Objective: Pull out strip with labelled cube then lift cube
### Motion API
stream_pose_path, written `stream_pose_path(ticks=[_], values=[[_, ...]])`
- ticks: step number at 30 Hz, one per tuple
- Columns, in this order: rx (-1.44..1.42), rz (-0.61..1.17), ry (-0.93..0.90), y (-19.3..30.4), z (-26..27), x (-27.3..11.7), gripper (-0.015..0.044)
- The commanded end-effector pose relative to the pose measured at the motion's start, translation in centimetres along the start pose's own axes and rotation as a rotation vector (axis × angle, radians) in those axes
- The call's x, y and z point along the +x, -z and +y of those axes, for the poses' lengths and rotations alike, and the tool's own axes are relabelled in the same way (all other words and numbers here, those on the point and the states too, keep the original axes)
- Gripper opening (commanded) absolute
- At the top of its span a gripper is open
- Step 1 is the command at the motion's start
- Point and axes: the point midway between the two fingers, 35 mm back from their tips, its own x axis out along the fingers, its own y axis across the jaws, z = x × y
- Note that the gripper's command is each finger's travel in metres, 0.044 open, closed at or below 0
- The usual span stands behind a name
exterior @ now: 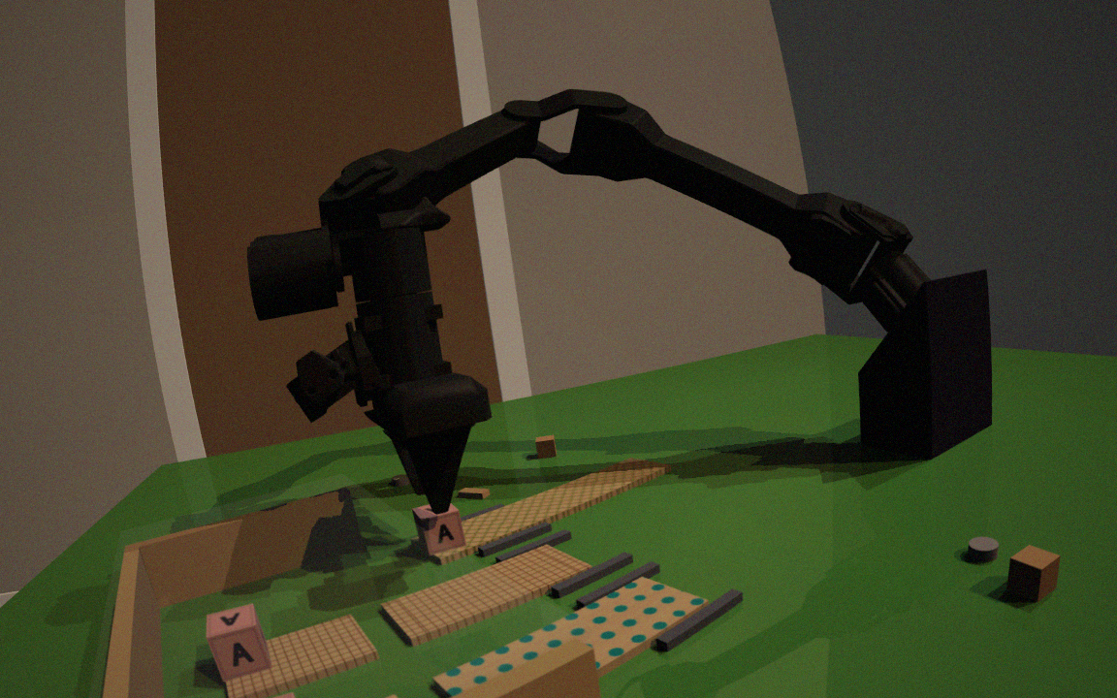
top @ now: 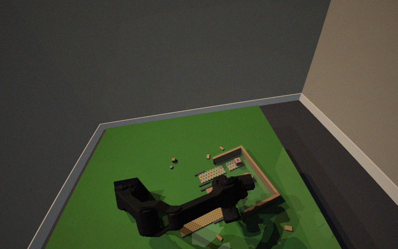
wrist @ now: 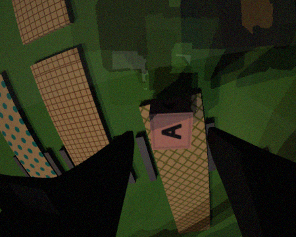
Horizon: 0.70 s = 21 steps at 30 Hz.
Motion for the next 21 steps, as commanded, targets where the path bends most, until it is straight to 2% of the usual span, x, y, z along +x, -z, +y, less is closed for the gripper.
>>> stream_pose_path(ticks=[1,19,21], values=[[-0.004,0.002,0.006,0.1,-0.1,0.8,0.025],[-0.004,0.002,0.008,0.2,-0.1,3.1,0.025],[0.0,0.002,0.003,0.1,-0.1,2.9,0.0198]])
